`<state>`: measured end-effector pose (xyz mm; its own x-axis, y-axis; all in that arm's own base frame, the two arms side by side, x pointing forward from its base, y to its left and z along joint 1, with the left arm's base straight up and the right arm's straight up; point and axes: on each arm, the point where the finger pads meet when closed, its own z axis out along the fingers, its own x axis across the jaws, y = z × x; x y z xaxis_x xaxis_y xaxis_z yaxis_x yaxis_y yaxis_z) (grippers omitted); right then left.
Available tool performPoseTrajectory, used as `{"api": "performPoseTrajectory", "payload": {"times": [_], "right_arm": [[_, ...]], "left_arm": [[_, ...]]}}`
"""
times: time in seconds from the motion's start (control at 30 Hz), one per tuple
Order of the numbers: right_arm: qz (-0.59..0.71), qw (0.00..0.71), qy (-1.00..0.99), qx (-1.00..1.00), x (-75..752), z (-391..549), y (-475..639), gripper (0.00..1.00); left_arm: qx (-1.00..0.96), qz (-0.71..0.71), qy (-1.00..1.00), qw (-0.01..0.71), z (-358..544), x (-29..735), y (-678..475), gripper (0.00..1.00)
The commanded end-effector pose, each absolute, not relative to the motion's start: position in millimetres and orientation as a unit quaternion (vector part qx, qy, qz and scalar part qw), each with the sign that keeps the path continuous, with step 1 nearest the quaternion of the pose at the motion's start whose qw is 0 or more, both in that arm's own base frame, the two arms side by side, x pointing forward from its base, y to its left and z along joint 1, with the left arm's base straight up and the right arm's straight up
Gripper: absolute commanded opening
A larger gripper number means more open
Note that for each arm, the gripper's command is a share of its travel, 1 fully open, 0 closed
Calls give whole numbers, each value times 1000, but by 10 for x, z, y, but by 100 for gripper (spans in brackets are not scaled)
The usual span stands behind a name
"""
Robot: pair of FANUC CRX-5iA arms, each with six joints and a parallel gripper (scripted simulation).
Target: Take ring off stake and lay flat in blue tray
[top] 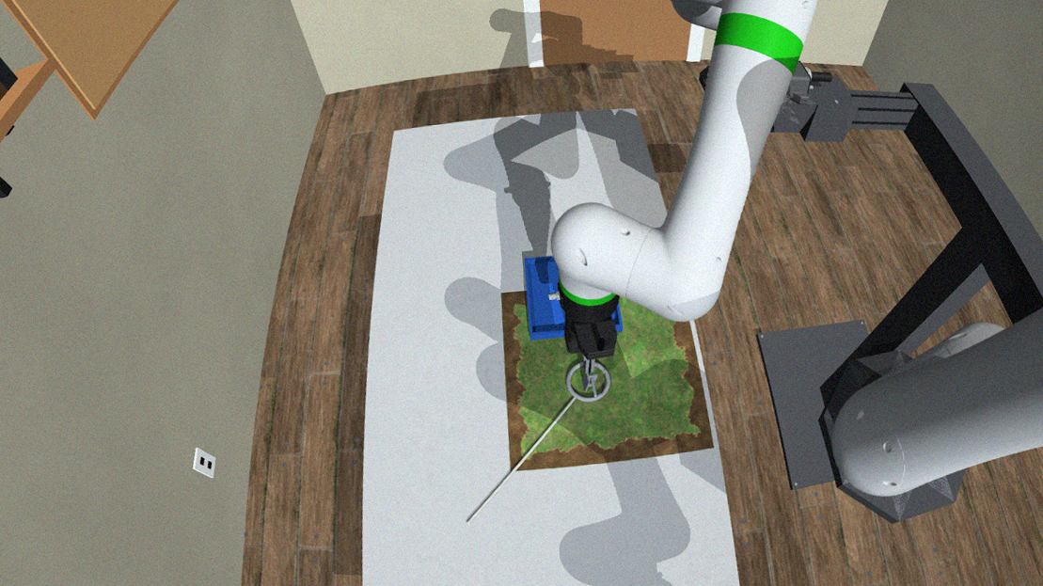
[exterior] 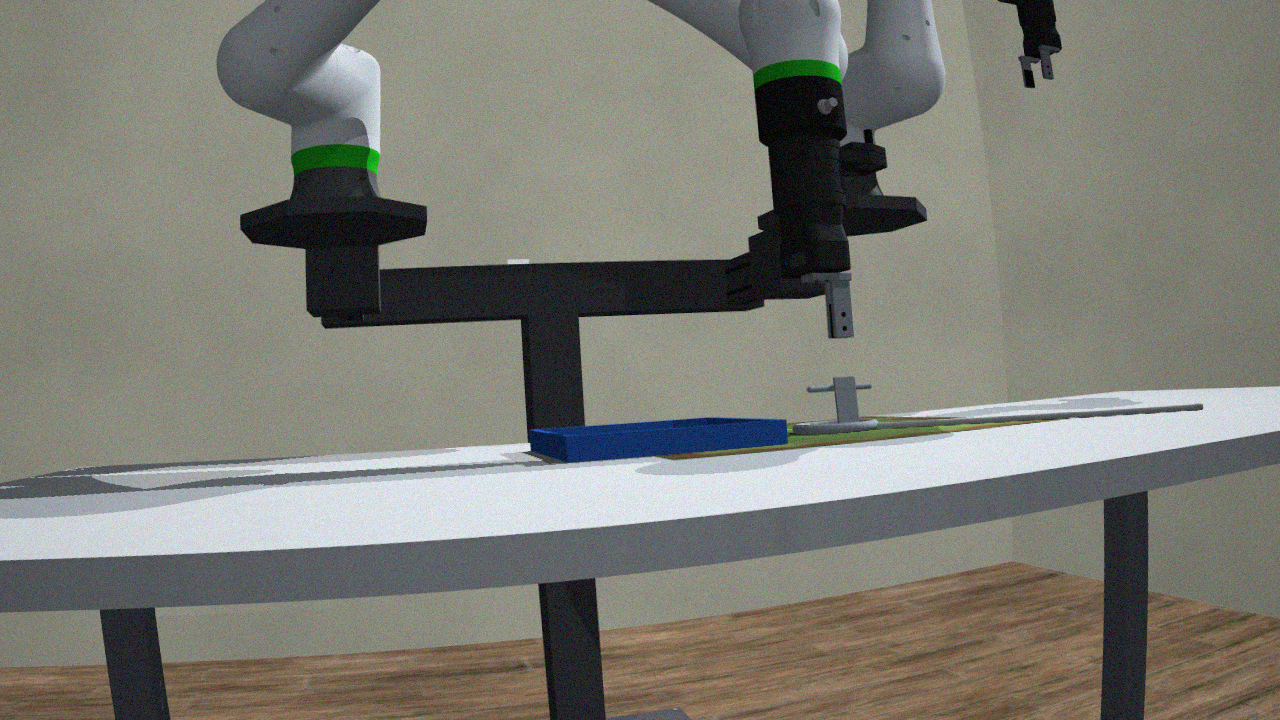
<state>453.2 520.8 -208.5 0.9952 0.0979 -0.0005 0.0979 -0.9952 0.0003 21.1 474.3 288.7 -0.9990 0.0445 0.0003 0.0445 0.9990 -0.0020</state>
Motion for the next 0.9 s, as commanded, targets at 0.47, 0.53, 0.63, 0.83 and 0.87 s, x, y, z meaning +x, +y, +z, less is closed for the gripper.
{"api": "performPoseTrajectory", "payload": {"times": [0.47, 0.53, 0.63, 0.83, 0.87], "right_arm": [[1, -1, 49, 999, 4541, -2068, 5218, 0], [1, -1, 47, 999, 4543, -2068, 5219, 0], [1, -1, 16, 1000, 4570, -2068, 5227, 0], [1, -1, -102, 995, 4673, -2068, 5250, 0], [1, -1, -143, 990, 4709, -2068, 5255, 0]], "left_arm": [[-22, 0, -1000, 0, 2897, 212, 4745, 100], [-22, 0, -1000, 0, 2897, 212, 4745, 100], [-22, 0, -1000, 0, 2897, 212, 4745, 100], [-22, 0, -1000, 0, 2897, 212, 4745, 100], [-22, 0, -1000, 0, 2897, 212, 4745, 100]]}}
